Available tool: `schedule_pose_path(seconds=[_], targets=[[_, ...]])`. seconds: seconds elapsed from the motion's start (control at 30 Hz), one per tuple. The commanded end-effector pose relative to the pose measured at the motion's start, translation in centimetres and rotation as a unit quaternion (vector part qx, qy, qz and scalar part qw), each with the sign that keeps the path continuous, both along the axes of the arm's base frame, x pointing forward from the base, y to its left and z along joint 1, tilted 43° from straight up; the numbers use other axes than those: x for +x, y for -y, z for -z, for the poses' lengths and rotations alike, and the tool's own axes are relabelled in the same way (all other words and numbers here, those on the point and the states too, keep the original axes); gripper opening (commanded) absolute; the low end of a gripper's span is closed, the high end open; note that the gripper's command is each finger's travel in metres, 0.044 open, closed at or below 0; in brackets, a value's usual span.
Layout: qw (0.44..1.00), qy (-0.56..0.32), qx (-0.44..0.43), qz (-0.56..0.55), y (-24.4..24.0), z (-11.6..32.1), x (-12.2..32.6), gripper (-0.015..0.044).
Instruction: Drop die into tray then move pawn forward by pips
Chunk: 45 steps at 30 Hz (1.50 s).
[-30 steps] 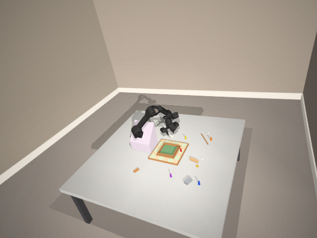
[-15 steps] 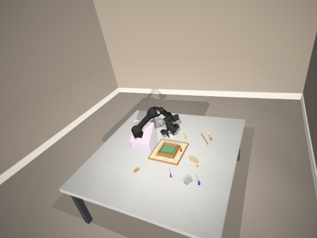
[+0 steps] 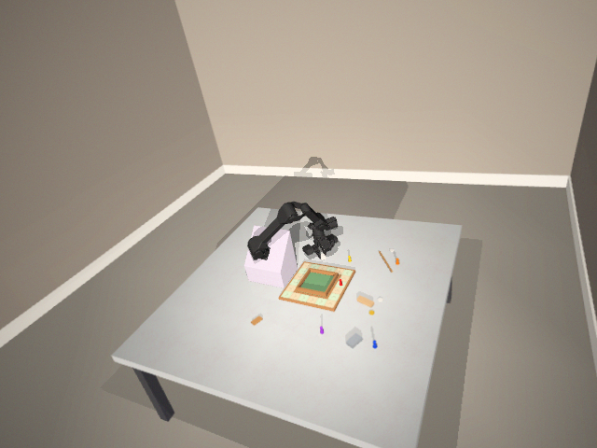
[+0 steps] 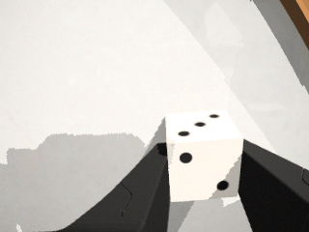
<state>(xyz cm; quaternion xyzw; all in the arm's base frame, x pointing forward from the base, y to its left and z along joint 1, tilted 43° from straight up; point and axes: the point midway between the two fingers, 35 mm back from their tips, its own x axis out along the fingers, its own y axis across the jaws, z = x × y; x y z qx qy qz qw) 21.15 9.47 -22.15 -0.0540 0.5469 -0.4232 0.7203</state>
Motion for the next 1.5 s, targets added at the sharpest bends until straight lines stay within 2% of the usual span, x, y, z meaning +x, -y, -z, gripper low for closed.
schedule_pose_path(seconds=[0.0,0.07,0.57,0.8,1.47], targets=[[1.0,0.0,-0.001,-0.003,0.1,0.0,0.0,0.0032],[1.0,0.0,-0.001,-0.003,-0.3,-0.3,0.1,0.0],[1.0,-0.002,0.001,-0.003,-7.7,-9.4,-0.8,0.0],[1.0,-0.008,0.001,-0.01,-7.7,-9.6,-0.7,0.0],[0.959,-0.185,-0.001,-0.213,-4.3,-12.2,2.5,0.0]])
